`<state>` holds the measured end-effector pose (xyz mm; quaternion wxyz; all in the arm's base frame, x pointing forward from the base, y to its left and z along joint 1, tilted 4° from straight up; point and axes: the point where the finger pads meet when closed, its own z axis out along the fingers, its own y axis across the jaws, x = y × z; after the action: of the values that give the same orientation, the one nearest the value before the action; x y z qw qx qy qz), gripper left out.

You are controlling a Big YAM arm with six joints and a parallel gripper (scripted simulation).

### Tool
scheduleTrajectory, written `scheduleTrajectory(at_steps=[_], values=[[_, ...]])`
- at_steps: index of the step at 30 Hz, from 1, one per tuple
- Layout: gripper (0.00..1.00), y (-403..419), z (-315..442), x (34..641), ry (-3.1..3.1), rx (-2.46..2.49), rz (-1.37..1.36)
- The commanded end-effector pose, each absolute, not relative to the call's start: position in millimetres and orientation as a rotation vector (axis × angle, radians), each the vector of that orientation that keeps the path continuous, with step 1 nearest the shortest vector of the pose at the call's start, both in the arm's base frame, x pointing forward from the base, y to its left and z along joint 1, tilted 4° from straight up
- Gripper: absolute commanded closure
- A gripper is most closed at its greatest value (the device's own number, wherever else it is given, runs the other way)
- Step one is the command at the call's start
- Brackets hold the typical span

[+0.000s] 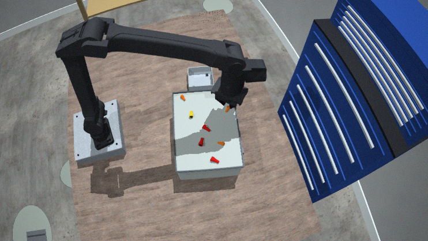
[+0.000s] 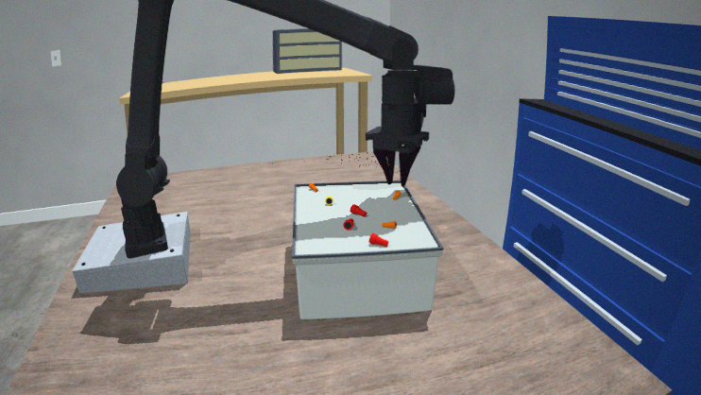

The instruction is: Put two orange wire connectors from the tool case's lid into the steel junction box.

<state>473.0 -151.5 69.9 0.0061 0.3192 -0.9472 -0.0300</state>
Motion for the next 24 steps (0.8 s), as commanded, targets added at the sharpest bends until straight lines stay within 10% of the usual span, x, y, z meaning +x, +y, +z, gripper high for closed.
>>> scheduleTrajectory(at_steps=[1, 24], values=[[0.75, -159.6, 73.2, 495.8, -3.000, 0.994, -0.055], [0.75, -151.0, 36.2, 480.0, -2.968, 0.986, -0.092]])
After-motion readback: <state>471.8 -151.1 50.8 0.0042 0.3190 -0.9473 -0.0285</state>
